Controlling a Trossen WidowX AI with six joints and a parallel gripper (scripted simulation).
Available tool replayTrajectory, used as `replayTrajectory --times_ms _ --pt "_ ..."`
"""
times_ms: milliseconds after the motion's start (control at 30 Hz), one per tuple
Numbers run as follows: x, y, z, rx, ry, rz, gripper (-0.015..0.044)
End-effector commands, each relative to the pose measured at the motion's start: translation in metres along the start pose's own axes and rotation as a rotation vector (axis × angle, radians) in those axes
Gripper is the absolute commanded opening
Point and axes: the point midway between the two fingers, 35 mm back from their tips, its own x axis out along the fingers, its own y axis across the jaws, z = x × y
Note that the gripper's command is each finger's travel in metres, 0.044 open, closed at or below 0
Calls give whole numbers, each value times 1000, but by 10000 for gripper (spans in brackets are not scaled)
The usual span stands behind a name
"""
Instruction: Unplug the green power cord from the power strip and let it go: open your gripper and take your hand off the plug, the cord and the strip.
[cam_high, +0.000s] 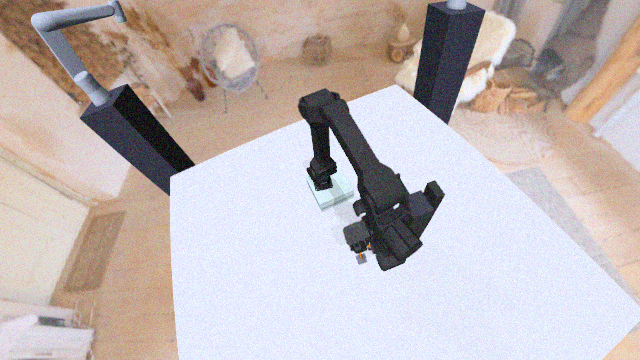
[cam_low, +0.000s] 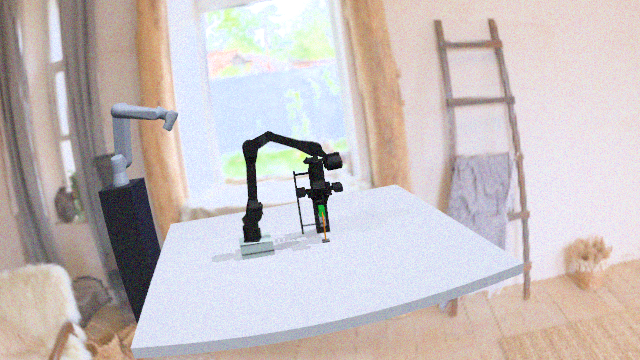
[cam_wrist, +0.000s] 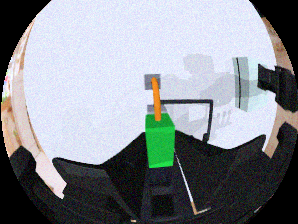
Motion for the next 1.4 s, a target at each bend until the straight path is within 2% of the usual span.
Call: replayTrajectory --times_ms 0,733,900,1267,1300,1367 --pt "-1 1 21 18 -38 4 0" --pt "-3 -4 57 20 -44 1 0" --pt "-2 -3 40 21 -43 0 131" --pt "-5 -2 51 21 -44 -1 420" --pt "-7 -2 58 21 -45 -1 440" --pt "-11 -2 76 21 -47 -1 440"
